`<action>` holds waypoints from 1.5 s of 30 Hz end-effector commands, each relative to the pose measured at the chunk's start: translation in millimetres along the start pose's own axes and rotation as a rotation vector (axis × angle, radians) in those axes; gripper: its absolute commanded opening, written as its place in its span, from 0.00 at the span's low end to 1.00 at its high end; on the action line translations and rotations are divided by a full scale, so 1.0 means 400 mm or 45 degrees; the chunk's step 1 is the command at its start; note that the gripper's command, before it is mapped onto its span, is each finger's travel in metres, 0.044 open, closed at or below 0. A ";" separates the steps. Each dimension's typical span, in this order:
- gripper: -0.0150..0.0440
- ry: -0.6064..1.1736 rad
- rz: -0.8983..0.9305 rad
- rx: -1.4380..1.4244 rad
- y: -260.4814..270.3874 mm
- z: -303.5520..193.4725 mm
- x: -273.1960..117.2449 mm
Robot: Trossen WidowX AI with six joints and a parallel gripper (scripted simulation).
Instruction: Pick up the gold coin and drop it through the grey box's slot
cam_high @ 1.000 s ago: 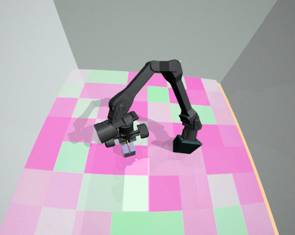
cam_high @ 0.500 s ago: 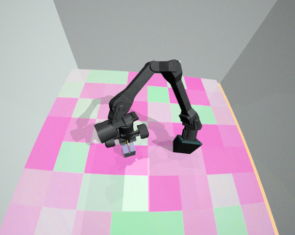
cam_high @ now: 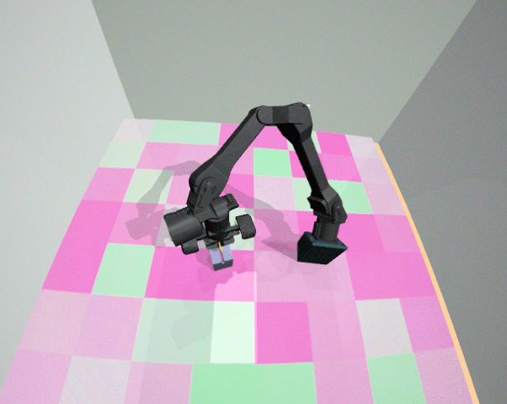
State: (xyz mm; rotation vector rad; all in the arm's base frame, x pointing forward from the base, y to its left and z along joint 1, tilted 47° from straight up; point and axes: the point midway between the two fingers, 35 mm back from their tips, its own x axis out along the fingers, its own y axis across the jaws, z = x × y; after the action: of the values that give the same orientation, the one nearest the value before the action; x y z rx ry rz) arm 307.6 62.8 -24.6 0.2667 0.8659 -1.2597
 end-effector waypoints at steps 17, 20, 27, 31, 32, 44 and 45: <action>0.34 0.000 0.001 -0.001 0.000 -0.001 0.015; 0.48 0.000 0.001 -0.001 0.000 -0.001 0.015; 0.53 0.000 0.001 -0.001 0.000 -0.001 0.015; 0.57 0.000 0.001 -0.002 0.000 -0.001 0.013; 0.62 0.000 0.001 -0.002 0.001 -0.001 0.005; 1.00 -0.007 -0.011 -0.012 -0.012 -0.003 -0.137; 1.00 -0.007 -0.011 -0.012 -0.012 -0.003 -0.137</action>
State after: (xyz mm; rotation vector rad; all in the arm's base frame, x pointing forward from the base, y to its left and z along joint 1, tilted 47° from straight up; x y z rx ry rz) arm 301.4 87.9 -0.1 0.2415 0.8732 -1.2703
